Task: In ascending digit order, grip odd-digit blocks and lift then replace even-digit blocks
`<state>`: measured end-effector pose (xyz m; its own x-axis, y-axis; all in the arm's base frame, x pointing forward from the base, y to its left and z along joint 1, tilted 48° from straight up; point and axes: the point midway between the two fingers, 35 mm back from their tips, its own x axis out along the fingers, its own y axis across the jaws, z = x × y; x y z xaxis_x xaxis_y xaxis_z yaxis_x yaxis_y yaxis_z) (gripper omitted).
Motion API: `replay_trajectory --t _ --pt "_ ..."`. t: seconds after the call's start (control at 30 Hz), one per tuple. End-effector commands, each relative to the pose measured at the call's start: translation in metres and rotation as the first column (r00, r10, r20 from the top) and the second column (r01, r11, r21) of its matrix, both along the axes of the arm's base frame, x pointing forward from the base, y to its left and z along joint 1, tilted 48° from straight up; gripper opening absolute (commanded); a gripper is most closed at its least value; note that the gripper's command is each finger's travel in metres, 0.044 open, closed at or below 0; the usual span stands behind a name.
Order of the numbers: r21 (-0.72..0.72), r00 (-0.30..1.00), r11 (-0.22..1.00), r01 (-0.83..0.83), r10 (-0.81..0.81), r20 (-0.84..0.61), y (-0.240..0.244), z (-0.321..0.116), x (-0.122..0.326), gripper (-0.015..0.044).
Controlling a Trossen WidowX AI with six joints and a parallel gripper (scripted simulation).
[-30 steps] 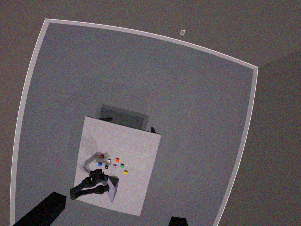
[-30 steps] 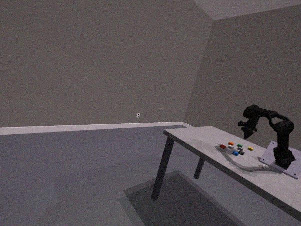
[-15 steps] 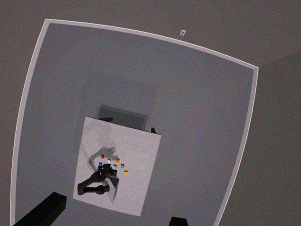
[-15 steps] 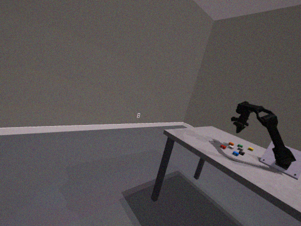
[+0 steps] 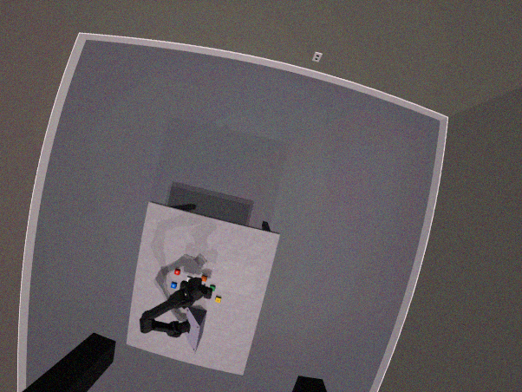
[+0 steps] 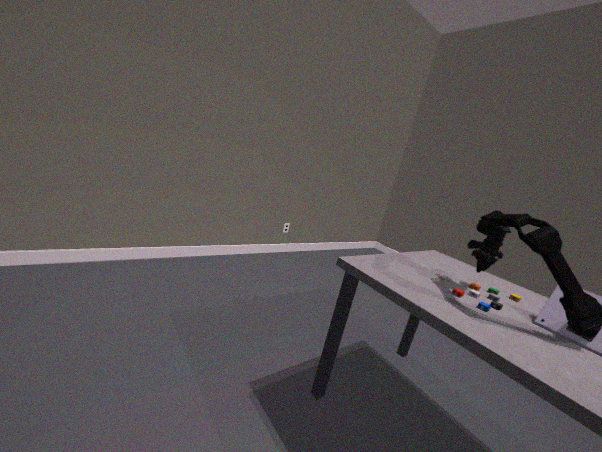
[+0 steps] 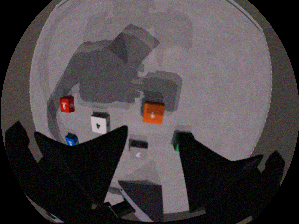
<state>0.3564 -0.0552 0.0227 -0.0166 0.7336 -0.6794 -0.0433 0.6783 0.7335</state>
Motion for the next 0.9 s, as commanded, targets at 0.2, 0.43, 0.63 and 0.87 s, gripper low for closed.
replay_trajectory --t 0.2,0.43,0.63,0.87 --pt "0.011 1.000 1.000 -0.014 0.014 -0.012 0.034 -0.024 -0.005 0.0400" --pt "0.011 1.000 1.000 -0.013 0.014 -0.012 0.042 -0.031 -0.005 0.0400" --pt "0.011 1.000 1.000 -0.013 0.014 -0.011 0.049 -0.037 -0.005 0.0400" --pt "0.012 1.000 1.000 -0.014 0.014 -0.011 0.057 -0.045 -0.006 0.0400"
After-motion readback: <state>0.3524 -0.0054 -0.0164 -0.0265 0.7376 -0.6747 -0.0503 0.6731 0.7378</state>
